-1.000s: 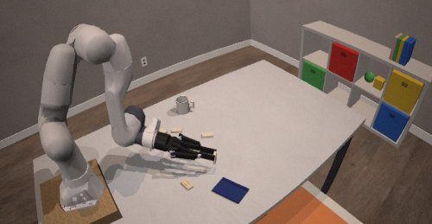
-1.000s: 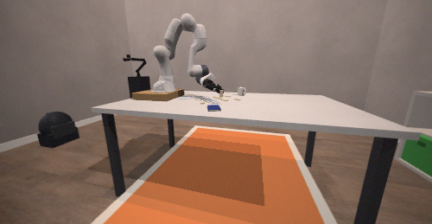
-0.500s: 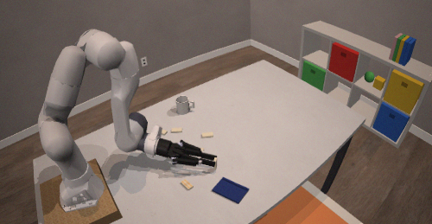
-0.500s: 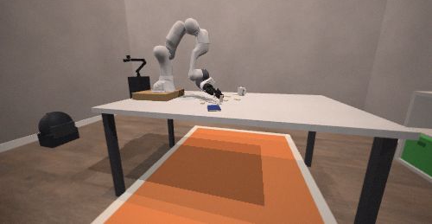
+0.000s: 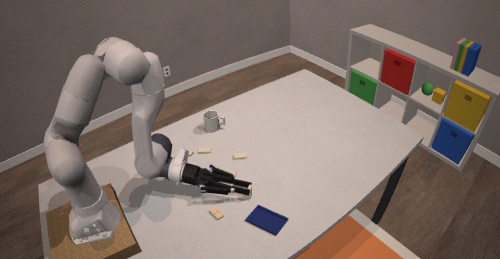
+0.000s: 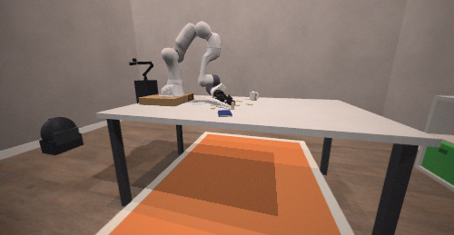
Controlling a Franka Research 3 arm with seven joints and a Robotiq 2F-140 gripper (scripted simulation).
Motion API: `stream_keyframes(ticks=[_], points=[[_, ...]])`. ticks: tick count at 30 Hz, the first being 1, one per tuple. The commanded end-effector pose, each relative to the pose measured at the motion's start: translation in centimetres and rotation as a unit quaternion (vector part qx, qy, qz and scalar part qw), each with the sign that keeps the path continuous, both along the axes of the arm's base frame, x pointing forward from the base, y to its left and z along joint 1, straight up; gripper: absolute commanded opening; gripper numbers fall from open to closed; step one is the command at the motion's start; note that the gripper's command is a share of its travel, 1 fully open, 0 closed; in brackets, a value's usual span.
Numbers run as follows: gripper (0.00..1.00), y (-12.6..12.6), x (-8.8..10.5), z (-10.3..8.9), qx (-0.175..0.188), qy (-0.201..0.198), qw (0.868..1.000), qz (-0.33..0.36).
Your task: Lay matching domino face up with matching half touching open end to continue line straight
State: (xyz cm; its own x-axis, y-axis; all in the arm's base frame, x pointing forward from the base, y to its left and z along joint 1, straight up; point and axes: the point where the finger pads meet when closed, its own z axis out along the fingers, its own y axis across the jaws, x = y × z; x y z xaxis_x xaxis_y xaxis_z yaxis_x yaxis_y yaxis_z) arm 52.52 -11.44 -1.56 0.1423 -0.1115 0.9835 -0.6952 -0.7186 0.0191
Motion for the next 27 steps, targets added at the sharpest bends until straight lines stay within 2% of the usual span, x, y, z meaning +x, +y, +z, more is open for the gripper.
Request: stream_keyframes(ticks=[1, 26, 27], points=[[0.22, -0.05, 0.09, -0.15, 0.004, -0.005, 1.000, 0.000], [0.22, -0.05, 0.09, -0.16, 0.004, -0.005, 1.000, 0.000], [0.33, -0.05, 0.09, -0.16, 0.004, -0.005, 1.000, 0.000]])
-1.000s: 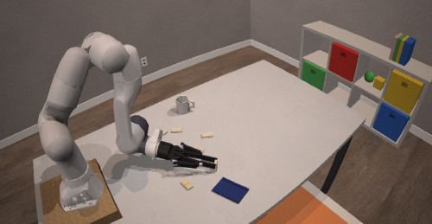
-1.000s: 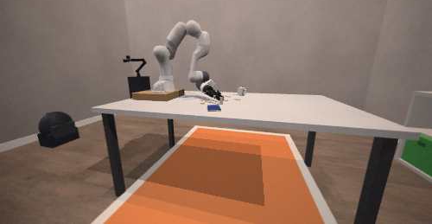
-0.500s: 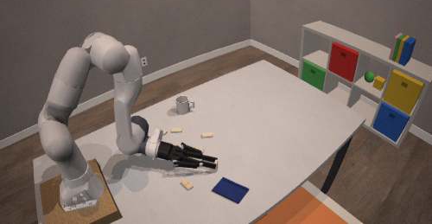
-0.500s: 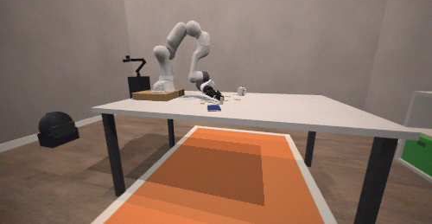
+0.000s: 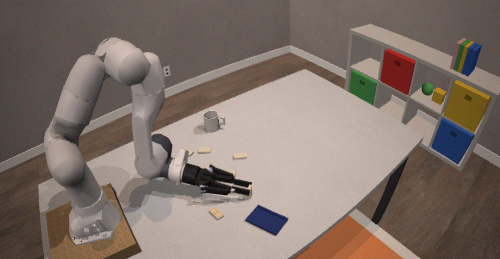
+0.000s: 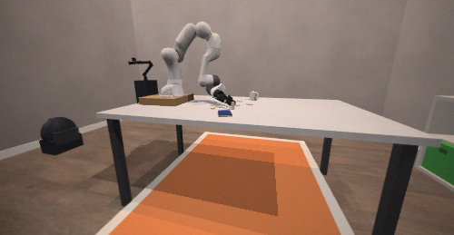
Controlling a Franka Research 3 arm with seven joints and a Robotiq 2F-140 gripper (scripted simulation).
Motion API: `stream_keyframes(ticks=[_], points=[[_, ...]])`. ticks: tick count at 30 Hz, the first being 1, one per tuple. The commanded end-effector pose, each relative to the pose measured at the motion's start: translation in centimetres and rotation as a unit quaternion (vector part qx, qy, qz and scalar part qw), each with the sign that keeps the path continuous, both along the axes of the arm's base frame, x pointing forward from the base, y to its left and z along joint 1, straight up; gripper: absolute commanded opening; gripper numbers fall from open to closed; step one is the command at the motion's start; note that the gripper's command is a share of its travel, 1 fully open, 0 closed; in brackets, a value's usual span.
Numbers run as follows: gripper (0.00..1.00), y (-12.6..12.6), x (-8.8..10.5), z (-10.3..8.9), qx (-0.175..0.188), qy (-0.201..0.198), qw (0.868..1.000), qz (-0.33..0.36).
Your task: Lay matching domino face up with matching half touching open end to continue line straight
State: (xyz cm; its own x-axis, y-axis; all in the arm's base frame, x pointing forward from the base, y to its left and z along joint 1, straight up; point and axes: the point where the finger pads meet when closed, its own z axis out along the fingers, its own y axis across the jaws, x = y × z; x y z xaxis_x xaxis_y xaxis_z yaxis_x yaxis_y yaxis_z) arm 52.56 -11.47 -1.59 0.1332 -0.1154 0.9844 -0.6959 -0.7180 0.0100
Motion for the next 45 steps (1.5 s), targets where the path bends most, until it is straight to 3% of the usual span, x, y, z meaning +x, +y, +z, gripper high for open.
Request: stream_keyframes(ticks=[1, 33, 45], points=[[0.33, 0.0, 0.0, -0.1, 0.002, -0.001, 1.000, 0.001], [0.33, 0.2, -0.2, 0.2, 0.002, -0.001, 1.000, 0.001], [0.33, 2.8, -2.9, 3.4, 0.002, -0.001, 1.000, 0.001]])
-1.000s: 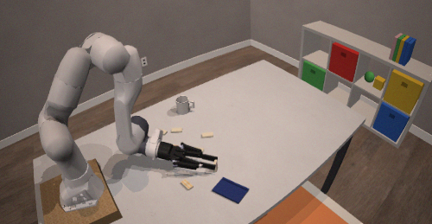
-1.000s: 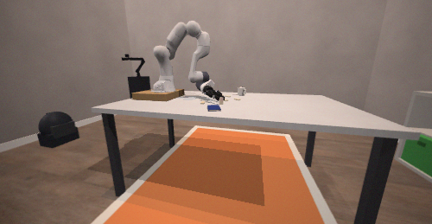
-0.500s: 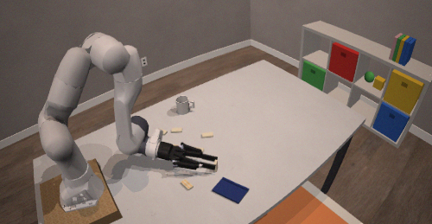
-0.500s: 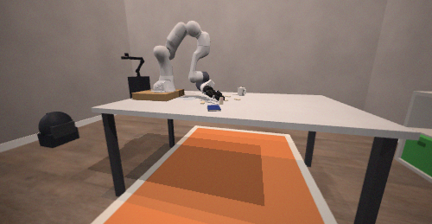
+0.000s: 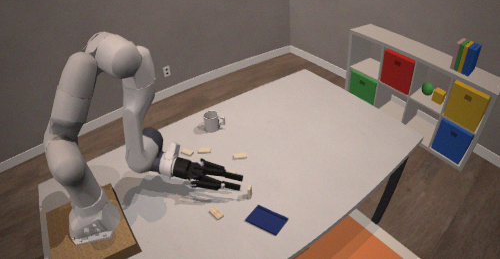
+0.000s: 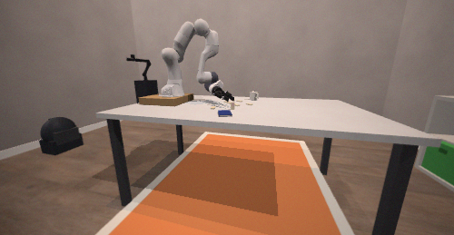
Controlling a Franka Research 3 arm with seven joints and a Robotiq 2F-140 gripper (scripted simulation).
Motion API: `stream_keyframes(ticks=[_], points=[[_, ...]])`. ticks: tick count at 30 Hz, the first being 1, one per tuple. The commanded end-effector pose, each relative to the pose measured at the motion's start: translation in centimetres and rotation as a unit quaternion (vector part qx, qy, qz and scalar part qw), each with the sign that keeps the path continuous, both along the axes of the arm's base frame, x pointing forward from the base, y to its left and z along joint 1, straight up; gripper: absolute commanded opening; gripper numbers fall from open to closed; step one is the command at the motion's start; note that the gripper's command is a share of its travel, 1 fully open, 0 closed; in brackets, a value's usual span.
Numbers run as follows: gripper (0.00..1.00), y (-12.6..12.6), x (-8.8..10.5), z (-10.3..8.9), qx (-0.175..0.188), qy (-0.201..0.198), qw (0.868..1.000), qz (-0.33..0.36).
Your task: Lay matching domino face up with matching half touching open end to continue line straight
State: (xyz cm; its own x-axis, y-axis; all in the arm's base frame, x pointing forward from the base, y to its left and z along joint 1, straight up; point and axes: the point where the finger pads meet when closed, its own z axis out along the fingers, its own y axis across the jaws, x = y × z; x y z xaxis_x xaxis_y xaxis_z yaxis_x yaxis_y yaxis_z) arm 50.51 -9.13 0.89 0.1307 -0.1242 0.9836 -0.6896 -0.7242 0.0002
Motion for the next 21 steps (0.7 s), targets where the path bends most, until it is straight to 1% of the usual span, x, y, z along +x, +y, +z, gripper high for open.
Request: stream_keyframes(ticks=[1, 3, 11, 21], points=[[0.33, 0.7, -1.0, 1.2, -0.003, 0.001, 1.000, -0.004], [0.33, 1.1, -1.4, 1.6, -0.003, 0.001, 1.000, -0.004], [0.33, 1.7, -2.1, 2.4, -0.003, 0.001, 1.000, -0.004], [0.33, 1.6, -1.9, 2.7, -0.003, 0.001, 1.000, -0.004]])
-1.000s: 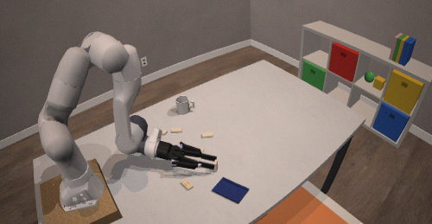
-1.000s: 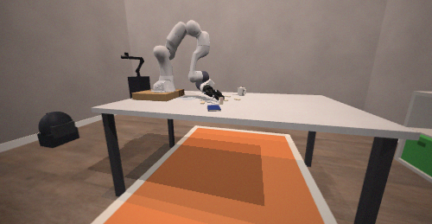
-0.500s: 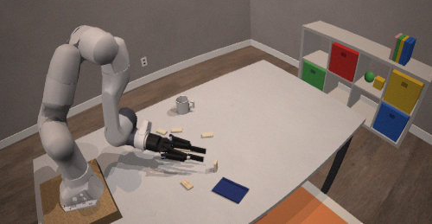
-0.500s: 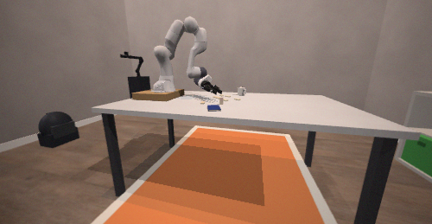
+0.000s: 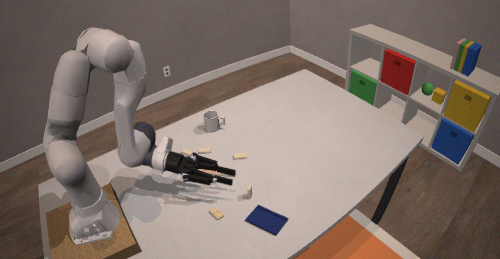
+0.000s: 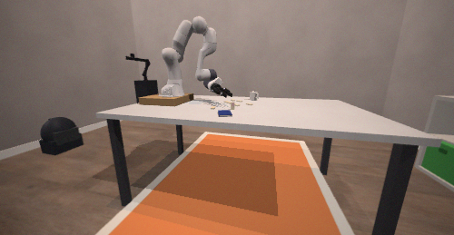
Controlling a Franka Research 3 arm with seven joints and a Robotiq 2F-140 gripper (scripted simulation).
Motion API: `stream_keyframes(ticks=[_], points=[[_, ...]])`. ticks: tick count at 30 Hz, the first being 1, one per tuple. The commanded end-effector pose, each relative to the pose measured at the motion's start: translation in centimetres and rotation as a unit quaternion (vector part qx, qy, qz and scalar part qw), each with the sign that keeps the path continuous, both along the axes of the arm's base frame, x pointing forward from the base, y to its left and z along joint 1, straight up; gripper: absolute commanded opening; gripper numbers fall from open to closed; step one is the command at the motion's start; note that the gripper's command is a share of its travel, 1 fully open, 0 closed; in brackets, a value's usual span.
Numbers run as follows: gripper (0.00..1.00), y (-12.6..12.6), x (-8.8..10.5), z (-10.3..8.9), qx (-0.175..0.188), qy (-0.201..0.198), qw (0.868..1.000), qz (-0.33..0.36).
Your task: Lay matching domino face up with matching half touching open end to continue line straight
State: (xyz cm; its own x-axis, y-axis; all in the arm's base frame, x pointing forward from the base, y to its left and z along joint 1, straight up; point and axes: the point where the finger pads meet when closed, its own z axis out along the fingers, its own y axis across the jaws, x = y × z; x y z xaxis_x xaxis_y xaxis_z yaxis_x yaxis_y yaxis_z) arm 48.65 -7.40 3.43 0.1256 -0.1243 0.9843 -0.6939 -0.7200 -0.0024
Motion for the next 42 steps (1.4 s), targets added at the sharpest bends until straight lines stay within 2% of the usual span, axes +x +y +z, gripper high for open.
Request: stream_keyframes(ticks=[1, 7, 13, 14, 16, 18, 21, 23, 27, 30, 33, 35, 36, 39, 42], points=[[0.33, -0.1, 0.0, 0.1, -0.003, 0.003, 1.000, -0.001], [0.33, -1.1, 1.3, 1.3, -0.001, 0.003, 1.000, -0.001], [0.33, -3.5, 3.8, 4.3, 0.000, 0.002, 1.000, 0.000], [0.33, -3.9, 4.1, 4.8, 0.008, 0.000, 1.000, -0.007], [0.33, -4.1, 4.2, 4.8, 0.058, -0.012, 0.997, -0.053], [0.33, -4.1, 4.2, 4.8, 0.058, -0.012, 0.997, -0.053], [0.33, -4.5, 4.2, 5.0, 0.144, -0.032, 0.980, -0.133], [0.33, -4.7, 4.3, 5.1, 0.197, -0.047, 0.962, -0.183], [0.33, -5.2, 4.3, 5.2, 0.272, -0.077, 0.925, -0.255], [0.33, -5.6, 4.4, 5.4, 0.326, -0.096, 0.888, -0.309], [0.33, -5.9, 4.3, 5.4, 0.378, -0.113, 0.845, -0.361], [0.33, -5.9, 4.3, 5.4, 0.378, -0.113, 0.845, -0.361], [0.33, -6.0, 4.4, 5.5, 0.420, -0.123, 0.806, -0.399], [0.33, -6.2, 4.3, 5.5, 0.469, -0.136, 0.750, -0.445], [0.33, -6.4, 4.3, 5.5, 0.516, -0.150, 0.686, -0.490]])
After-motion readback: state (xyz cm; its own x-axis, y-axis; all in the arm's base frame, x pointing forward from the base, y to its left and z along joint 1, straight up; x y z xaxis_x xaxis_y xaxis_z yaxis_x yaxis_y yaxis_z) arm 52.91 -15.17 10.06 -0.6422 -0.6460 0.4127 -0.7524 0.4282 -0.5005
